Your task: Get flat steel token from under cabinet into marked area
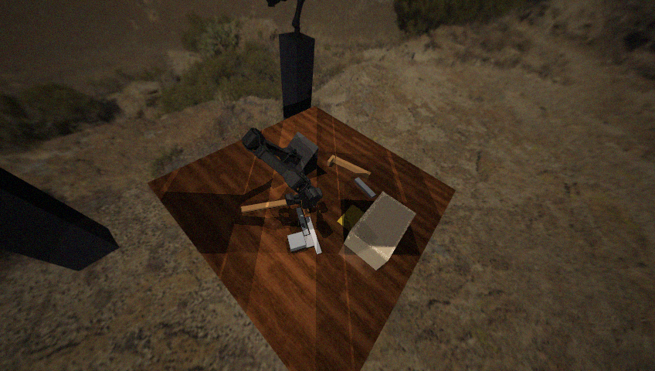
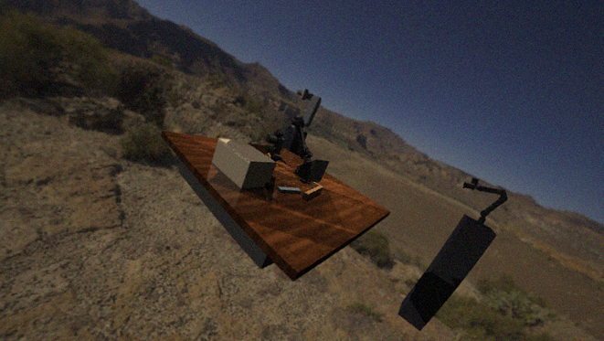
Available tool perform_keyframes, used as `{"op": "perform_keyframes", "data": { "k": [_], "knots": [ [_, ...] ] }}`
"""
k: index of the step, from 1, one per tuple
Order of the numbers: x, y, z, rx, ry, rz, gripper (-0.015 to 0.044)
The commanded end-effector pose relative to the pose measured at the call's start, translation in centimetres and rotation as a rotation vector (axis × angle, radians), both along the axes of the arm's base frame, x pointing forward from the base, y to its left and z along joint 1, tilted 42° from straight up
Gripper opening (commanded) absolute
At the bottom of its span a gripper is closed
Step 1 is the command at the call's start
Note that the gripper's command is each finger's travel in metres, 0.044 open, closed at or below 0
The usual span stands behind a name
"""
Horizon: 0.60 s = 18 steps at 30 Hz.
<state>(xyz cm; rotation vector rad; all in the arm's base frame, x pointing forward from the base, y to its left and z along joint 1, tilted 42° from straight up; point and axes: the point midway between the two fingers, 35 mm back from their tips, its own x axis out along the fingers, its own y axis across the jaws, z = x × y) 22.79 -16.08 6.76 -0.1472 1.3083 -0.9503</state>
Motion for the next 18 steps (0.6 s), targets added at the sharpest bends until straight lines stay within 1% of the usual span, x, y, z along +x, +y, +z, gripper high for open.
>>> {"op": "perform_keyframes", "data": {
  "k": [1,18],
  "knots": [
    [0.02,-0.38,0.42,-0.007,-0.014,-0.013,0.0],
    [0.03,-0.82,0.82,-0.007,-0.009,-0.008,0.0]
  ]
}}
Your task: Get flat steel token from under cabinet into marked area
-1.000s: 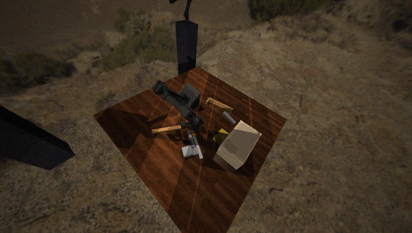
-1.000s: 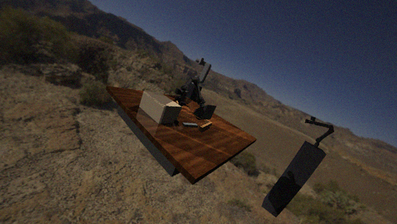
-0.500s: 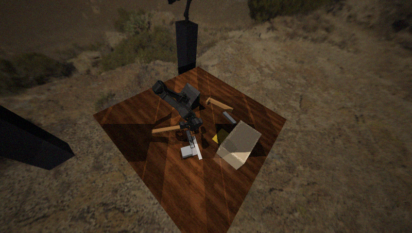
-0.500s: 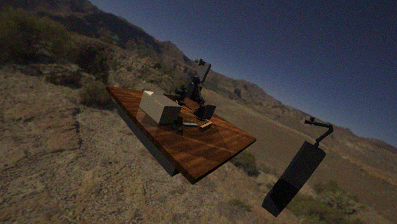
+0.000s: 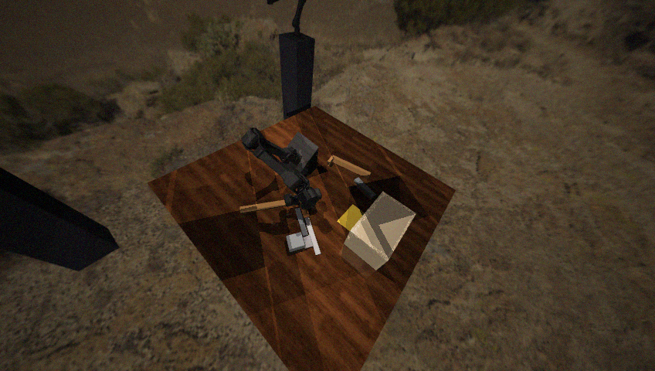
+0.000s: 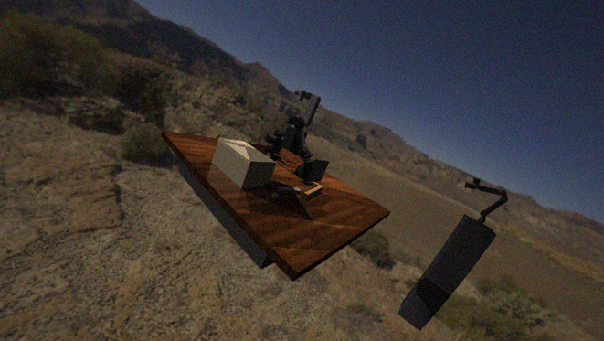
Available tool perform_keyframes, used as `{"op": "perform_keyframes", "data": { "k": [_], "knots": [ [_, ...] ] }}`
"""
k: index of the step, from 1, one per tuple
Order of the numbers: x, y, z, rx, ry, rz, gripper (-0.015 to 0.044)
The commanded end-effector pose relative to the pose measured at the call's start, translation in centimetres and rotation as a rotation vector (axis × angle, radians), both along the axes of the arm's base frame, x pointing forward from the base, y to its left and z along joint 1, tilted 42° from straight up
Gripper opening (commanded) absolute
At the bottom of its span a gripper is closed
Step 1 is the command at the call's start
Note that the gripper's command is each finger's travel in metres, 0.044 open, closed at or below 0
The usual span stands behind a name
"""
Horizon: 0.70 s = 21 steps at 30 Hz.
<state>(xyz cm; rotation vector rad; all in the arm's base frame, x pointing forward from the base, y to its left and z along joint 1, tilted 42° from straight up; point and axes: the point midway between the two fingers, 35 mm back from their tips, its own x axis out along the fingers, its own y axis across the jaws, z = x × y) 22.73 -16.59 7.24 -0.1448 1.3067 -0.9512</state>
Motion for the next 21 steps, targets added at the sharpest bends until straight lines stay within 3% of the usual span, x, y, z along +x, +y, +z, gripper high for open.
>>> {"op": "perform_keyframes", "data": {
  "k": [1,21],
  "knots": [
    [0.09,-0.32,0.34,-0.008,-0.004,-0.002,0.0],
    [0.09,-0.3,0.33,-0.001,0.099,0.113,0.0]
  ]
}}
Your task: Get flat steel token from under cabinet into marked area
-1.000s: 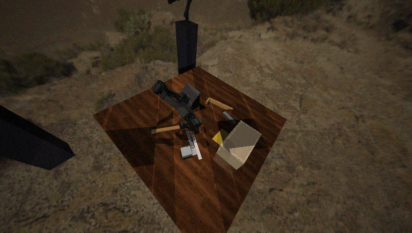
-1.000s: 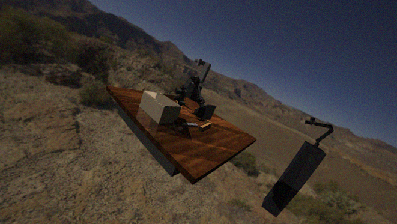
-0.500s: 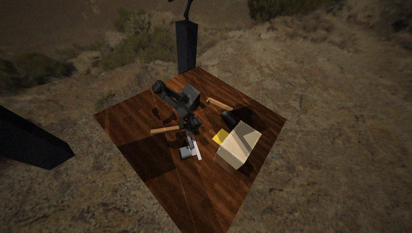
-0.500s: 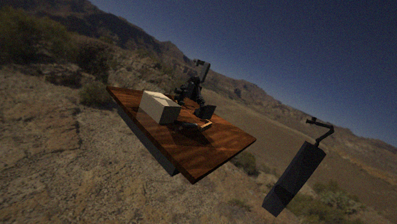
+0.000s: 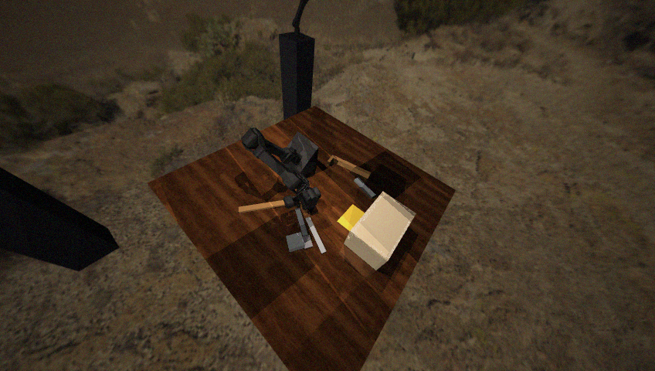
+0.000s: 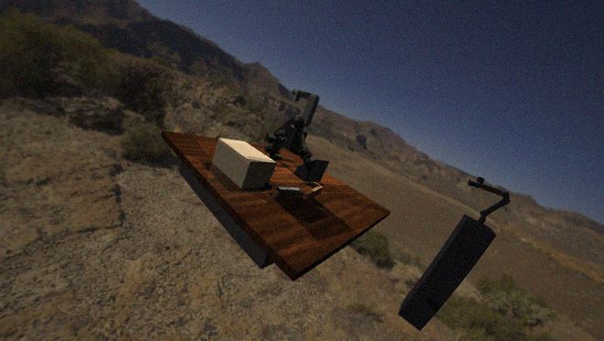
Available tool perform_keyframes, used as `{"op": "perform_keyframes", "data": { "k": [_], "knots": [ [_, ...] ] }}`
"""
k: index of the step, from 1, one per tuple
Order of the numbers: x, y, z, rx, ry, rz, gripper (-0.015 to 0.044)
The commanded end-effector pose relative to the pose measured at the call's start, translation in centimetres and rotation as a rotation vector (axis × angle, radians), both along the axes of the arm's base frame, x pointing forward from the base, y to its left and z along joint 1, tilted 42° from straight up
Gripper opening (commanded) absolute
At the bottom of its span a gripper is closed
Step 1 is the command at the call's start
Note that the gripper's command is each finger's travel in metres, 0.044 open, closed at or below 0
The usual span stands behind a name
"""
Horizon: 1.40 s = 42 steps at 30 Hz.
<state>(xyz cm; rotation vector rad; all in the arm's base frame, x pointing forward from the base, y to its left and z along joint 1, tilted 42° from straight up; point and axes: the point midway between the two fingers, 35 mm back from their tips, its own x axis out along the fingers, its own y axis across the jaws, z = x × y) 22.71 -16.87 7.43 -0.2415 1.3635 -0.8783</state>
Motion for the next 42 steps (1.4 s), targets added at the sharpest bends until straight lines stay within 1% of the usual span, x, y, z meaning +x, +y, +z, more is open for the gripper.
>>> {"op": "perform_keyframes", "data": {
  "k": [1,42],
  "knots": [
    [0.11,-0.02,0.13,0.0,0.024,0.031,0.0],
    [0.15,0.03,0.08,0.015,0.242,0.276,0.0]
  ]
}}
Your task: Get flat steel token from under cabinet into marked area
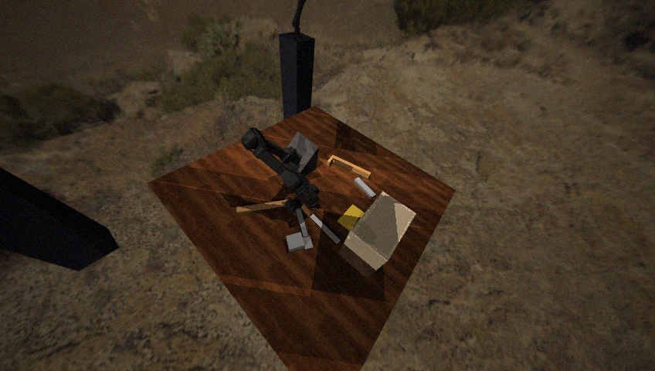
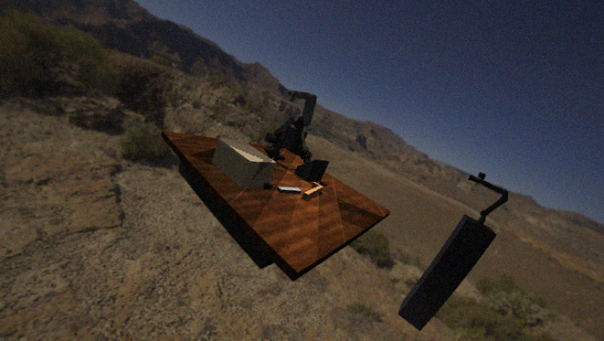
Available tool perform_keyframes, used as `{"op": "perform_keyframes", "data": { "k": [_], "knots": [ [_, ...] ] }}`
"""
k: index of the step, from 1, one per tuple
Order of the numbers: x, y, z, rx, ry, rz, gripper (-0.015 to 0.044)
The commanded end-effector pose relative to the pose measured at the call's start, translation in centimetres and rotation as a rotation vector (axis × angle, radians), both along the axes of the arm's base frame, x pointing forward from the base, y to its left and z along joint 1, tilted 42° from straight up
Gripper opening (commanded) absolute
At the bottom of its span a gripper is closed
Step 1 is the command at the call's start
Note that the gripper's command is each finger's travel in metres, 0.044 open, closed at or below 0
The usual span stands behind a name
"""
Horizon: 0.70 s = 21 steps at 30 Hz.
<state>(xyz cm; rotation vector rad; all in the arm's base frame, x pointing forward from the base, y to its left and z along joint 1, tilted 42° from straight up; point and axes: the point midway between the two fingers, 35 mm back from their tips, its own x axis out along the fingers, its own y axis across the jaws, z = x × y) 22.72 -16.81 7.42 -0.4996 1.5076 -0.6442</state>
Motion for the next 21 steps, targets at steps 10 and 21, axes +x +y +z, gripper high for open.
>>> {"op": "perform_keyframes", "data": {
  "k": [10,21],
  "knots": [
    [0.14,0.0,0.07,0.003,0.072,0.085,0.0],
    [0.12,0.04,0.02,0.006,0.116,0.133,0.0026]
  ]
}}
